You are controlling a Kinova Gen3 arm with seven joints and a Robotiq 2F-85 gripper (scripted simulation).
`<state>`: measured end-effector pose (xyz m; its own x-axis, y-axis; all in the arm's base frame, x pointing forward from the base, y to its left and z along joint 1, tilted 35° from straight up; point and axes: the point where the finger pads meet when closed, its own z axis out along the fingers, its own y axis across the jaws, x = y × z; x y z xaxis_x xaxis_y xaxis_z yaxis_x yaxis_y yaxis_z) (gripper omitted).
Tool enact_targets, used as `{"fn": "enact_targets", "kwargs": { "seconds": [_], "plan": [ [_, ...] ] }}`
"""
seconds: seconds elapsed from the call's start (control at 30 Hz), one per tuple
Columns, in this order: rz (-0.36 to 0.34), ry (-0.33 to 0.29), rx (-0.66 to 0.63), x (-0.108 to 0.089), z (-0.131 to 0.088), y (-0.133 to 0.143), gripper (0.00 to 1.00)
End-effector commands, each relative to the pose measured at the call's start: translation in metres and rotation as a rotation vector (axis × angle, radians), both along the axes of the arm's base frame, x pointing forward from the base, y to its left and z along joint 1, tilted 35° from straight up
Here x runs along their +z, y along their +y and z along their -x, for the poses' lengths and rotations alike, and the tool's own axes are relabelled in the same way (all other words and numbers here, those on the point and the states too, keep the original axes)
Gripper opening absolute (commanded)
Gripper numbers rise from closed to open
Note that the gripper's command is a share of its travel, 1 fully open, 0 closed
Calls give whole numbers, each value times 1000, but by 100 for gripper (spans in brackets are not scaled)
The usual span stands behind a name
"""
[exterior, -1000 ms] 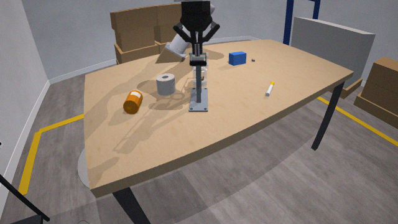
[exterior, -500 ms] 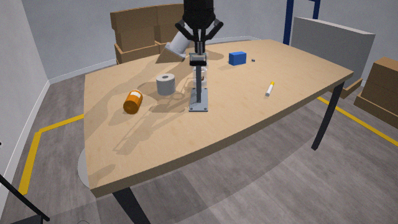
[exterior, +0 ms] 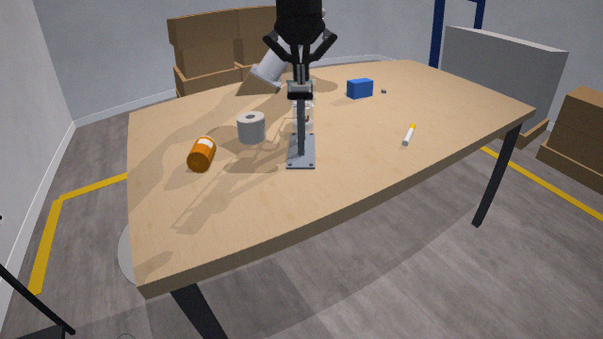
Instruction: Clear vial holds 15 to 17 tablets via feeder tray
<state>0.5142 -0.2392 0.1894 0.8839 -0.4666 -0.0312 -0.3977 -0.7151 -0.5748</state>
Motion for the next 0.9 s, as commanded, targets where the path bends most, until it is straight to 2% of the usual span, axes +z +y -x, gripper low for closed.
{"fn": "enact_targets", "kwargs": {
  "seconds": [0.0,0.23,0.43,0.87],
  "plan": [
    [-2,12,-7,-3,8,1,0],
    [0,7,-8,-6,25,16,0],
    [-2,11,-8,-10,27,17,0],
    [2,7,-5,0,2,-5,0]
  ]
}}
